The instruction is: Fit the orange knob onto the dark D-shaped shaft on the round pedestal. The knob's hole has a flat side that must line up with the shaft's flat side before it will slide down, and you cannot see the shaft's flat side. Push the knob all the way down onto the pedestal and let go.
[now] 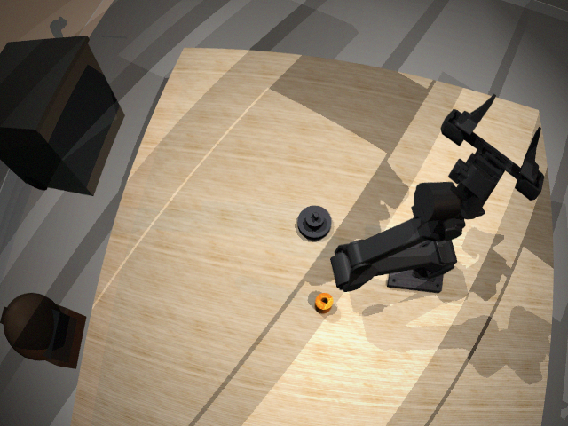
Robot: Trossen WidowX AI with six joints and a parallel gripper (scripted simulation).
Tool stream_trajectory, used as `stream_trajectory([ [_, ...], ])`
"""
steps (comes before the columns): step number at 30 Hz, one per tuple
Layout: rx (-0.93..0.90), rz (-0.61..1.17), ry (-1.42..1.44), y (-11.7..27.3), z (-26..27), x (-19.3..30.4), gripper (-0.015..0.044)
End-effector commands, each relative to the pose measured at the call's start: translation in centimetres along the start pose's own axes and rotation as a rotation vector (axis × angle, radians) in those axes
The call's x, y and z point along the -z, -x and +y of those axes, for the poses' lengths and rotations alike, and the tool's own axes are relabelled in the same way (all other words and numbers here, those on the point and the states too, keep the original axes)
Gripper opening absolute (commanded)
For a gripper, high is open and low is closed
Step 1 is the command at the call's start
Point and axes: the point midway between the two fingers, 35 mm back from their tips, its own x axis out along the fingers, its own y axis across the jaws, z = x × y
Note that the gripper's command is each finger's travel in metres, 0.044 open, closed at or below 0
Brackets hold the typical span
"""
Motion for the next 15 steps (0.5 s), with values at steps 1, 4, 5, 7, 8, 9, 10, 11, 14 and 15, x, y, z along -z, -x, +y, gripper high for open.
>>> stream_trajectory([
  [1,0.0,0.0,0.0,0.0,0.0,0.0,0.0426],
  [4,0.004,0.042,-0.077,-0.3,-0.8,1.1,0.044],
  [5,0.005,0.072,-0.127,-0.6,-1.2,2.0,0.044],
  [7,0.002,0.136,-0.226,-1.0,-1.8,3.9,0.044],
  [8,-0.001,0.17,-0.275,-1.1,-1.9,4.8,0.044],
  [9,-0.006,0.205,-0.322,-1.3,-1.9,5.9,0.044],
  [10,-0.012,0.24,-0.368,-1.4,-1.8,6.9,0.044],
  [11,-0.02,0.277,-0.414,-1.5,-1.6,7.9,0.044],
  [14,-0.041,0.4,-0.55,-1.7,-0.6,11.2,0.044],
  [15,-0.051,0.443,-0.593,-1.6,0.0,12.3,0.044],
])
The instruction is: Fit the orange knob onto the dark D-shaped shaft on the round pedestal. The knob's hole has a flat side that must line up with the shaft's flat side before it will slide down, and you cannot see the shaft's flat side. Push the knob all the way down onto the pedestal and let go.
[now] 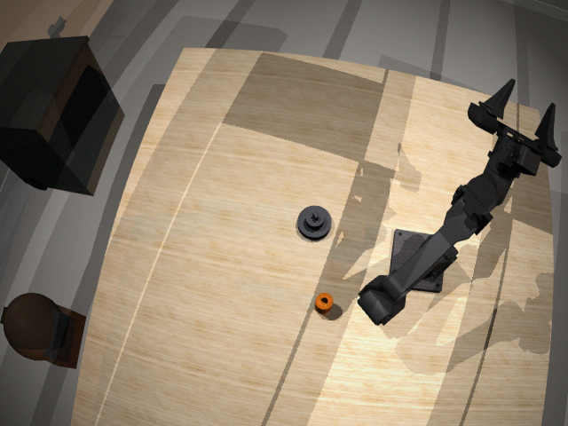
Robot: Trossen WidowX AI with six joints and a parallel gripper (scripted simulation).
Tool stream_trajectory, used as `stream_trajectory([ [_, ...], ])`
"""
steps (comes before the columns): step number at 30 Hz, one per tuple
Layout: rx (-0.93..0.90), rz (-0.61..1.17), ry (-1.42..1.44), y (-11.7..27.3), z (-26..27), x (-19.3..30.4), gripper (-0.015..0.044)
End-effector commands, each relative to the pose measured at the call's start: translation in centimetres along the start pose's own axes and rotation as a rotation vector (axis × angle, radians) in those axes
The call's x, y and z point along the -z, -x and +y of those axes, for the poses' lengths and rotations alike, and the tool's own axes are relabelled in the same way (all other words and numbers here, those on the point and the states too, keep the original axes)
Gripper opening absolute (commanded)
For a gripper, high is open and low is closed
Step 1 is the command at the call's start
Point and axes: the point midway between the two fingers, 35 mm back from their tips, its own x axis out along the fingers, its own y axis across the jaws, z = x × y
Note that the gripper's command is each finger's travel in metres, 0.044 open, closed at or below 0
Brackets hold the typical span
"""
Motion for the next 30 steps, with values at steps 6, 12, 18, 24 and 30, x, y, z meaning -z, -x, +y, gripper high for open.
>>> stream_trajectory([
  [6,-0.083,0.422,-0.349,-2.1,2.1,10.8,0.044],
  [12,-0.185,0.739,-0.498,-0.6,7.3,17.8,0.044],
  [18,-0.327,1.067,-0.572,4.0,14.1,22.9,0.044],
  [24,-0.507,1.385,-0.564,11.2,20.9,25.2,0.044],
  [30,-0.725,1.675,-0.465,20.3,26.0,24.8,0.044],
])
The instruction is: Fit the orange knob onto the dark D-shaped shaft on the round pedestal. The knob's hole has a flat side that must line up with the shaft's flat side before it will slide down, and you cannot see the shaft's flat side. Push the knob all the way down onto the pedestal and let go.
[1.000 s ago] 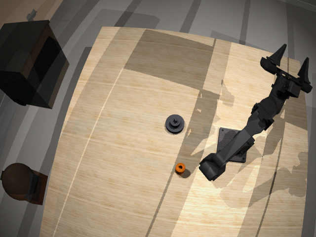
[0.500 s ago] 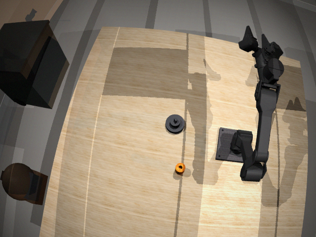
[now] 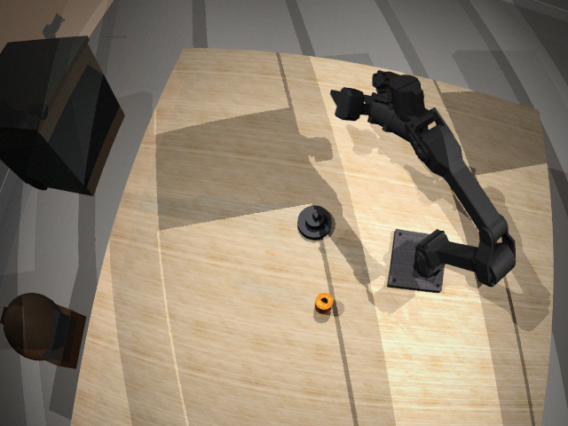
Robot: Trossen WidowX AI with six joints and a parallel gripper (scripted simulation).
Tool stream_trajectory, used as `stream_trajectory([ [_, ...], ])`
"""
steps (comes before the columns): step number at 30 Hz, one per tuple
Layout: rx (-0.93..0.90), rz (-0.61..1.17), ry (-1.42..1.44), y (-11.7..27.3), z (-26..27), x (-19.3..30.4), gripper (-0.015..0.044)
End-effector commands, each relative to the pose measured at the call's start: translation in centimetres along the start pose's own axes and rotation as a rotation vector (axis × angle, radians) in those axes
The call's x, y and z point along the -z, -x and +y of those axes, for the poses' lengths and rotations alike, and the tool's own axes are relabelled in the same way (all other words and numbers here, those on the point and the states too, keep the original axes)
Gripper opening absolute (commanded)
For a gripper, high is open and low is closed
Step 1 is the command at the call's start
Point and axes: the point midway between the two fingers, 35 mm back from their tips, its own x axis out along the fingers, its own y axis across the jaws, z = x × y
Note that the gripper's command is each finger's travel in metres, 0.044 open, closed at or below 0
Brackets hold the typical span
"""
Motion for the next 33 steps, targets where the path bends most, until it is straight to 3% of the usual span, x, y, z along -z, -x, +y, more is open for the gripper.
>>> stream_trajectory([
  [1,-0.029,0.217,0.071,-1.5,2.9,5.8,0.044],
  [10,-0.048,0.701,0.349,0.2,7.5,20.4,0.044],
  [21,-0.005,1.156,0.909,9.9,7.4,34.6,0.044],
  [24,0.012,1.22,1.051,12.4,6.6,36.6,0.044],
  [33,0.013,1.225,1.061,12.6,5.8,38.5,0.044],
])
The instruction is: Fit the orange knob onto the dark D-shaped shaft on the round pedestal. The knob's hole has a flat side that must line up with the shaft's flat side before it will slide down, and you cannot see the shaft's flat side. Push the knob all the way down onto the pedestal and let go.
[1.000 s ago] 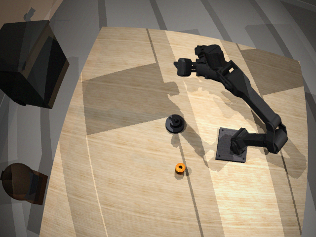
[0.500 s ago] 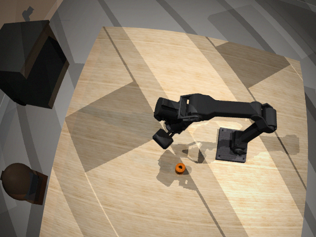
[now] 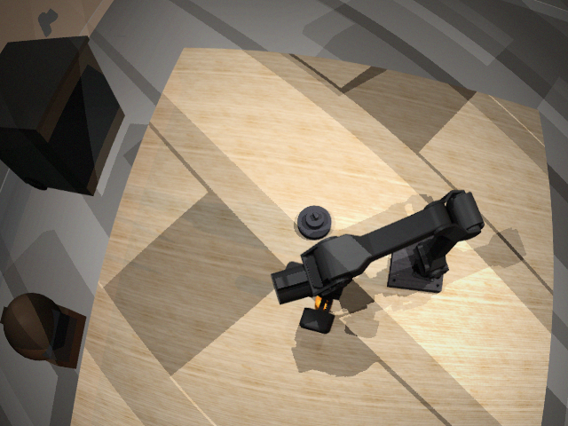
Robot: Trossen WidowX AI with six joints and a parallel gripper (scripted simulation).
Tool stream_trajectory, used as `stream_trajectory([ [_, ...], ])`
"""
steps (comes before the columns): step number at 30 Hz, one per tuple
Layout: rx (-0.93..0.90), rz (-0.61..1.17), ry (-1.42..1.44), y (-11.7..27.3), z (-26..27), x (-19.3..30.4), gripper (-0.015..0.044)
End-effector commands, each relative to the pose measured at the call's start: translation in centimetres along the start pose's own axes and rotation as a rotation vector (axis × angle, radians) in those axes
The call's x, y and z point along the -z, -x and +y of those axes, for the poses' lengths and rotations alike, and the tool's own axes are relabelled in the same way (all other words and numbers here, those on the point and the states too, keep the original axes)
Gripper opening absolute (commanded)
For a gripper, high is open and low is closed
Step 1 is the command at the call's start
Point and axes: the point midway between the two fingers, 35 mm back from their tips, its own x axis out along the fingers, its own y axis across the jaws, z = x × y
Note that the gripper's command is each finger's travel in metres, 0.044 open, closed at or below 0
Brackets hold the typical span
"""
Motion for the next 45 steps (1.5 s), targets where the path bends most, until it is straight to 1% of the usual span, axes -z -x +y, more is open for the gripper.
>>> stream_trajectory([
  [1,0.01,0.006,0.001,-2.4,0.1,0.2,0.044],
  [3,0.01,0.006,0.001,-3.2,0.0,0.2,0.044],
  [6,0.01,0.006,0.001,-3.3,0.0,0.2,0.044],
  [9,0.01,0.006,0.001,-4.6,-0.1,0.1,0.044],
  [45,0.01,0.006,0.001,-9.9,-0.1,0.0,0.044],
])
